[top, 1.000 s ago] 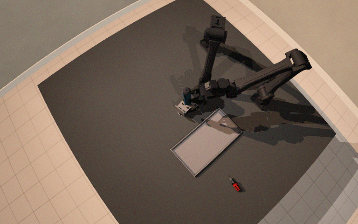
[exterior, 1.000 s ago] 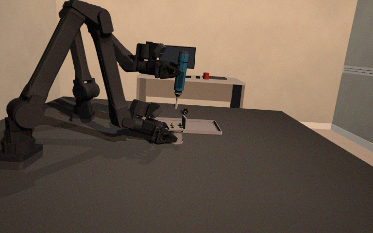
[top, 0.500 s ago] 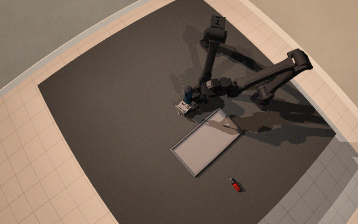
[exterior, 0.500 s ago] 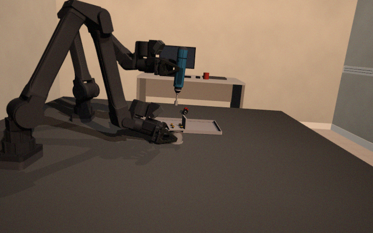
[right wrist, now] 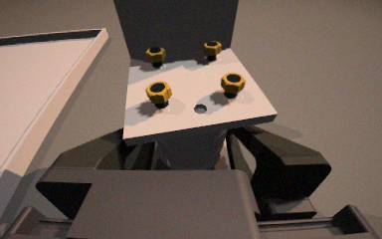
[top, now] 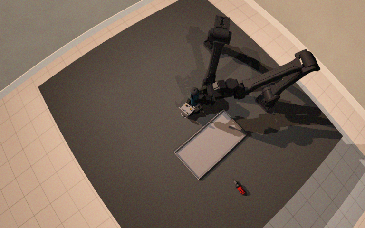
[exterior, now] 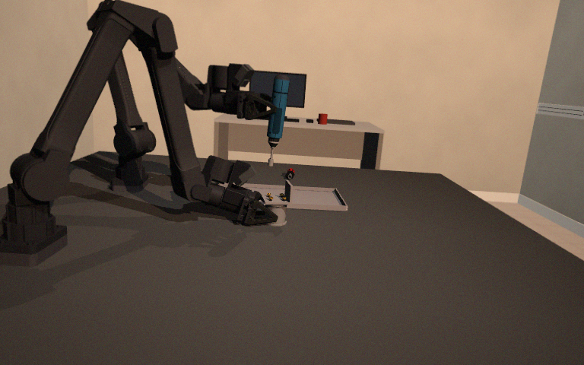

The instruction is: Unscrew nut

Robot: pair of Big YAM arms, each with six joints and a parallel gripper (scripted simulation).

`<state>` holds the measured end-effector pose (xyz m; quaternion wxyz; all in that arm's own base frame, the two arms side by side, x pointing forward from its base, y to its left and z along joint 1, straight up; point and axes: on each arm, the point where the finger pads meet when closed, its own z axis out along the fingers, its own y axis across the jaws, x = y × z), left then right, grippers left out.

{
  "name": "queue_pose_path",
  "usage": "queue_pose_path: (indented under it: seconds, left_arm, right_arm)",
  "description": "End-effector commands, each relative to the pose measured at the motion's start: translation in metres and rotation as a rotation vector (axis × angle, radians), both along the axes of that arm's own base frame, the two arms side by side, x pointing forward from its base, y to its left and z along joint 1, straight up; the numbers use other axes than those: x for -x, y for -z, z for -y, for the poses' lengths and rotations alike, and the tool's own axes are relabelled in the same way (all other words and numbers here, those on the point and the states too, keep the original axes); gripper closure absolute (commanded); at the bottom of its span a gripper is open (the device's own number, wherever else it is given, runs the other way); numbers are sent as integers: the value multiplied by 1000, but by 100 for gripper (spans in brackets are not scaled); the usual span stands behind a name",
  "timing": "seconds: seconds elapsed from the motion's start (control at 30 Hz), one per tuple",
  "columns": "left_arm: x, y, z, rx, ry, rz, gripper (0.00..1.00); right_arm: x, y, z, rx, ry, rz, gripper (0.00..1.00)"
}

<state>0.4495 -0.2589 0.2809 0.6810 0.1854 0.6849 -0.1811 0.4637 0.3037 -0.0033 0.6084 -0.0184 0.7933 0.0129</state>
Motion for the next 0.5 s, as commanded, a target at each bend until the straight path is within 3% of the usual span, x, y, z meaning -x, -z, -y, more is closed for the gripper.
queue_pose_path:
  seconds: [0.0, 0.07, 0.2, 0.3, 0.4, 0.47]
  left_arm:
    - [-6, -64, 1, 73, -4, 106, 58]
    - [-5, -63, 1, 71, -4, 102, 58]
    - [7, -27, -6, 35, -5, 39, 58]
    - [5, -52, -5, 62, -5, 87, 58]
    - [14, -27, -10, 37, -5, 42, 58]
    - [6, -61, -6, 68, -5, 96, 58]
  right_arm:
    - [-6, -9, -4, -19, 0, 18, 41]
    - [-6, -9, -4, -19, 0, 18, 41]
    - [-6, -9, -4, -19, 0, 18, 41]
    - [-6, -9, -4, -19, 0, 18, 41]
    - [-6, -9, -4, -19, 0, 18, 41]
    - [-6, -9, -4, -19, 0, 18, 41]
